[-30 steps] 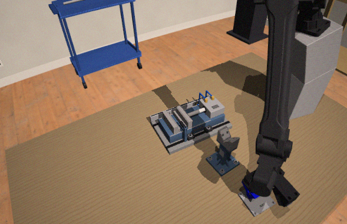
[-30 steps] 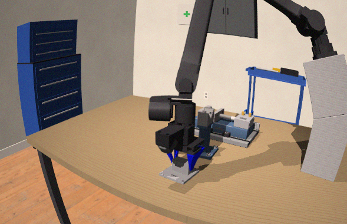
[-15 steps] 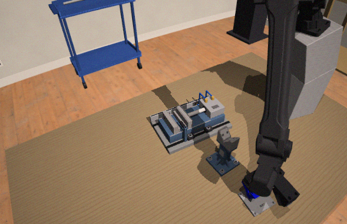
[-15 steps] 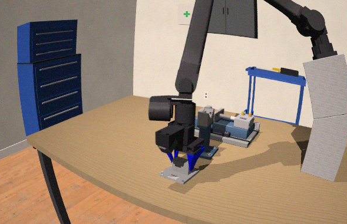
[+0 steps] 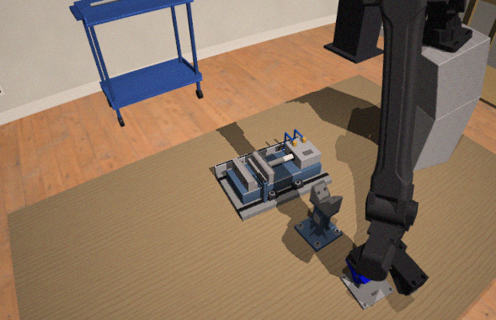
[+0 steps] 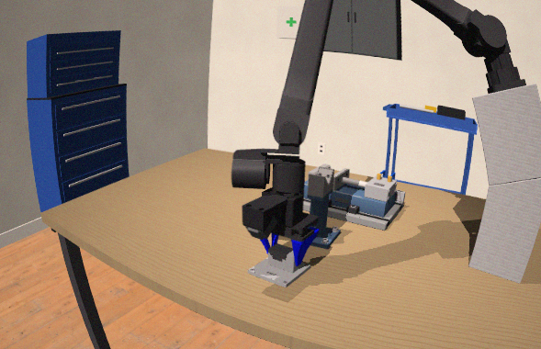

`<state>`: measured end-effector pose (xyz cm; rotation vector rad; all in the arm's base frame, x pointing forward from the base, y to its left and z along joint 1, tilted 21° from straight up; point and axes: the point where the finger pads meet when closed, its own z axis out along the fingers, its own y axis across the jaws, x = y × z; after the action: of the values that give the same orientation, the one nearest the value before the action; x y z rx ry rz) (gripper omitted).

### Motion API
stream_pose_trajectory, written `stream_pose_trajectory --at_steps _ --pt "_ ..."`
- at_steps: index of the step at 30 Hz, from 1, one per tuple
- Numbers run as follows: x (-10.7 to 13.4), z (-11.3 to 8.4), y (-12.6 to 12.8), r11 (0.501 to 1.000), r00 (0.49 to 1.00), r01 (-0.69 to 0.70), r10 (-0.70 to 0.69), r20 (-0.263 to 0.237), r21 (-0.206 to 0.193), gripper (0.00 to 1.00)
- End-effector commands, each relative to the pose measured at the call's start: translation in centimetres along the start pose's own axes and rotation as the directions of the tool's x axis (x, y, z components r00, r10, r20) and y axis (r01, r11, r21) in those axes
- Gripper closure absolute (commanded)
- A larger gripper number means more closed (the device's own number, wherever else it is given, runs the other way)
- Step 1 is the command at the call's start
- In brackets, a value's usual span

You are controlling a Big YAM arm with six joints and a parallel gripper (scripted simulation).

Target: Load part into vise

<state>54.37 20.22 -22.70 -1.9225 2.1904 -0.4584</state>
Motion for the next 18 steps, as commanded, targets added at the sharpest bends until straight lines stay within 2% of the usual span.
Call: stream_pose_trajectory --at_steps 1,9,18 --pt "-0.4 -1.0 -2.3 0.999 1.0 -0.015 0.014 0.024 0.041 1.0" --pt "-0.7 -2.1 -0.9 1.0 1.0 -0.004 0.004 0.014 0.015 1.0" --pt "-1.0 -3.6 -0.6 1.0 1.0 -0.001 0.001 0.014 0.017 1.0"
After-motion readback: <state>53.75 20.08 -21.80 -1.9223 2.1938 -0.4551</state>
